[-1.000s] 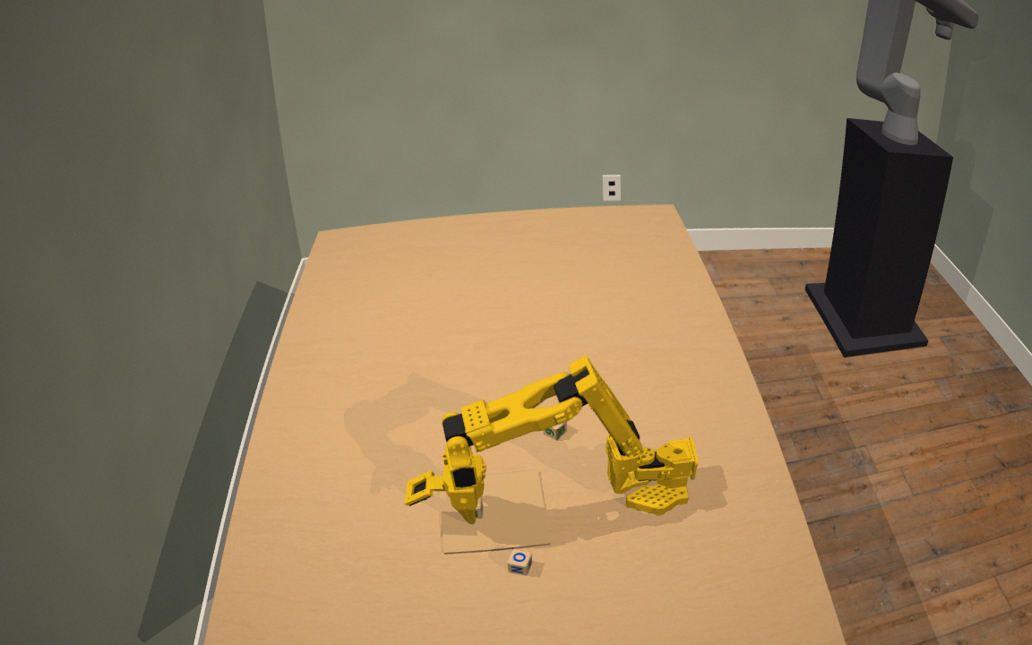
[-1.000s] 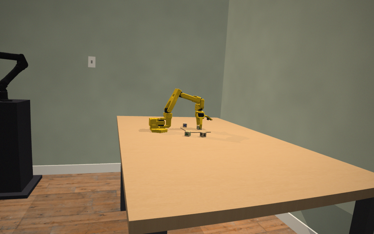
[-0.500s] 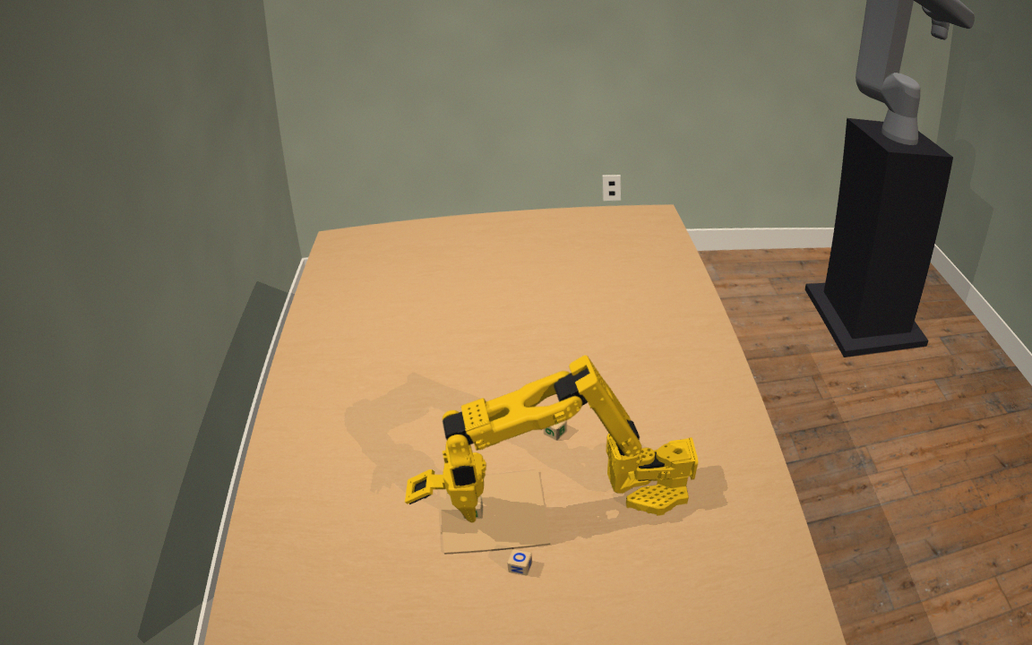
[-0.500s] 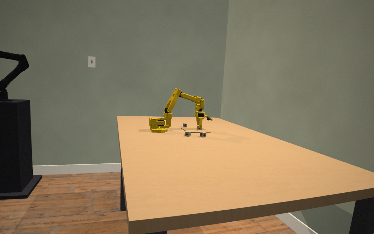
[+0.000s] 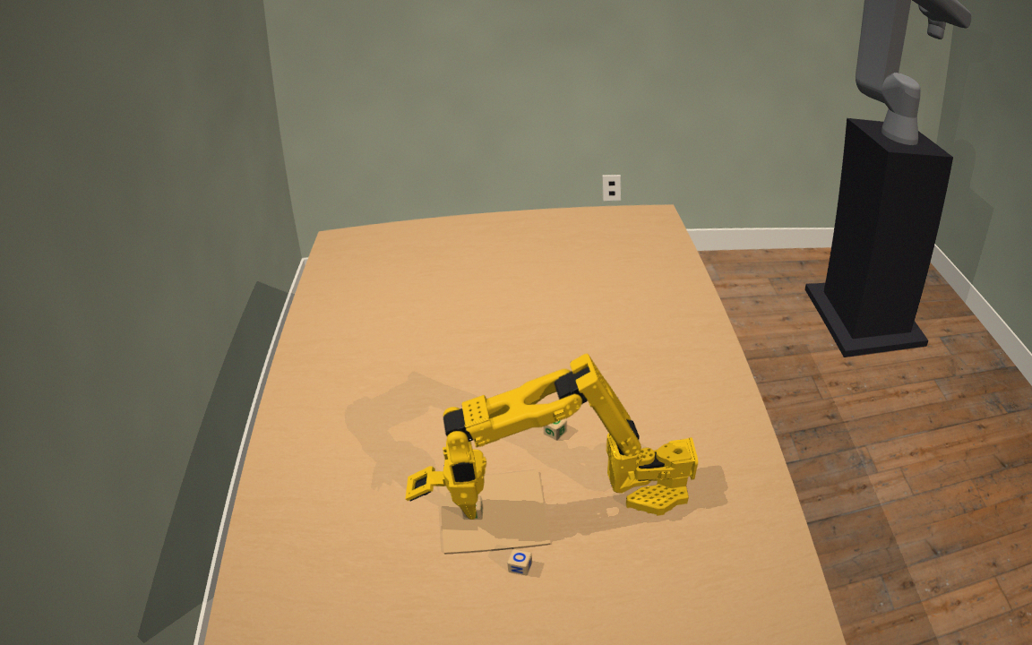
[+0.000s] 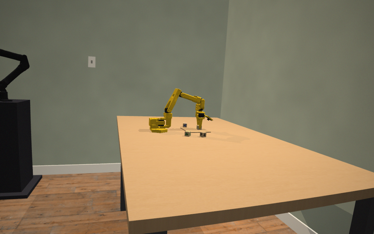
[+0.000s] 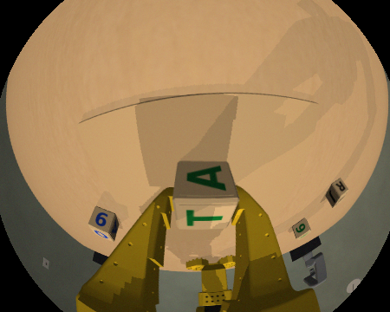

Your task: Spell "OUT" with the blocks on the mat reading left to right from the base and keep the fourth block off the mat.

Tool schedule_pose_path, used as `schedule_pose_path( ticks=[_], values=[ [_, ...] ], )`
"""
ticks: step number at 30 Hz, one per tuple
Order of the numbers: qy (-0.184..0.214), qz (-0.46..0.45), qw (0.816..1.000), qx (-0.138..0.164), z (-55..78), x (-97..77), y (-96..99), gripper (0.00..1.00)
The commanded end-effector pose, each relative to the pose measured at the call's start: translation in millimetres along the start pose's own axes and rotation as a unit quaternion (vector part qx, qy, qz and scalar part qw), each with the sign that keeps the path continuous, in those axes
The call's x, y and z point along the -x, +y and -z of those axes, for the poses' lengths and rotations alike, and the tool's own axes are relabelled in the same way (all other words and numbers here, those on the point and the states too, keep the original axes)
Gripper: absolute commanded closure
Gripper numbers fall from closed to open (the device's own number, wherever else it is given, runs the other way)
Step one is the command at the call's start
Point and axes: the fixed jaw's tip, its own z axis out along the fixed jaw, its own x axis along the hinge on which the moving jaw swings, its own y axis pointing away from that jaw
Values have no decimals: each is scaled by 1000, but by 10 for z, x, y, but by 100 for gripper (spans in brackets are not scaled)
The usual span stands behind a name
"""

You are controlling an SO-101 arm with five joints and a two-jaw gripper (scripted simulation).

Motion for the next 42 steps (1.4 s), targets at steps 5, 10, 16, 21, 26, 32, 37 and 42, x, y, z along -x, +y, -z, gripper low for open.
schedule_pose_path(
  ticks=[5,10,16,21,26,32,37,42],
  values=[
    [-45,0,999,9,169,104,-7,87],
    [-45,0,999,9,169,103,-9,87],
    [-45,0,999,9,169,103,-9,88],
    [-45,0,999,9,169,103,-9,94],
    [-45,0,999,9,169,103,-9,100],
    [-45,0,999,9,170,104,-9,100],
    [-46,0,999,9,212,106,-9,100],
    [-47,0,999,9,328,105,-9,100]
  ],
)
